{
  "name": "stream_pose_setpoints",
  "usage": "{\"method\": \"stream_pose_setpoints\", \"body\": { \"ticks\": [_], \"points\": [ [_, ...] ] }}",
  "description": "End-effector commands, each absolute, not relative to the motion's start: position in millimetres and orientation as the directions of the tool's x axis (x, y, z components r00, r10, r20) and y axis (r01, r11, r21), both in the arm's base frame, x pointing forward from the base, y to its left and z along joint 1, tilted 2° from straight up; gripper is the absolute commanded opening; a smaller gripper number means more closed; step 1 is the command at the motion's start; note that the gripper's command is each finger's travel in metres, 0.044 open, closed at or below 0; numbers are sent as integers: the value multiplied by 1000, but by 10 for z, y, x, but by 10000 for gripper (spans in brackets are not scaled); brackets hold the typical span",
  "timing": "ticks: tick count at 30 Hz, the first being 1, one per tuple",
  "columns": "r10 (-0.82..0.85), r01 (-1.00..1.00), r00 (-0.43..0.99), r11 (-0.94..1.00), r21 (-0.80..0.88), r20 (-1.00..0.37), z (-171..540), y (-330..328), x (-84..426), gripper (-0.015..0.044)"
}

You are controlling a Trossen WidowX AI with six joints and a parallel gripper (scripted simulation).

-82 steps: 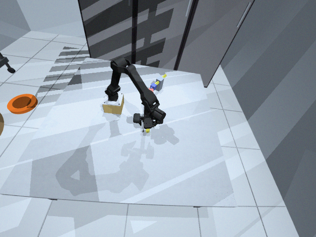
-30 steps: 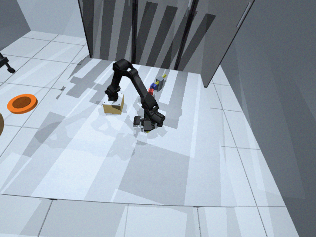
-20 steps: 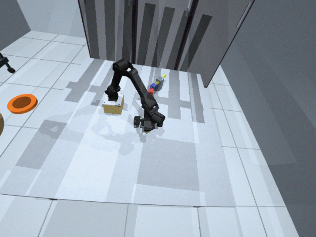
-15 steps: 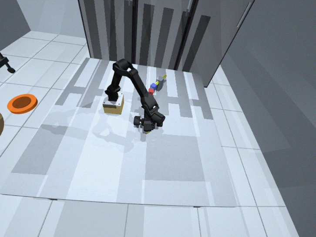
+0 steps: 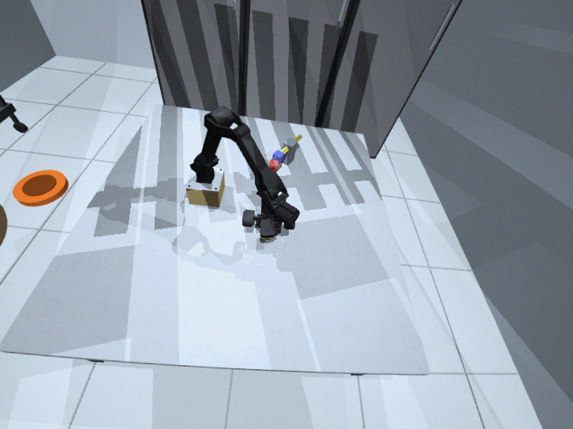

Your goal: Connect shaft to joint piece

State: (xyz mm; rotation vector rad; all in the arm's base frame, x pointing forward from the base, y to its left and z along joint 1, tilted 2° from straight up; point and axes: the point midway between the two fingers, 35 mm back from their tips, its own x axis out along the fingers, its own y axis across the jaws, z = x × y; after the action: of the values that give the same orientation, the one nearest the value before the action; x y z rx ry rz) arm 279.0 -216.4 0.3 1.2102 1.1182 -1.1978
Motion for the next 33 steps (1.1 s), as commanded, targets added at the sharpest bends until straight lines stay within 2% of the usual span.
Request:
{"method": "stream_pose_setpoints", "body": {
  "ticks": [1, 33],
  "points": [
    [-52, 998, 62, -13, 63, -997, 3, -2164, 2790, 67],
    [-50, 999, 41, -15, 41, -998, 0, -2160, 2788, 67]
  ]
}}
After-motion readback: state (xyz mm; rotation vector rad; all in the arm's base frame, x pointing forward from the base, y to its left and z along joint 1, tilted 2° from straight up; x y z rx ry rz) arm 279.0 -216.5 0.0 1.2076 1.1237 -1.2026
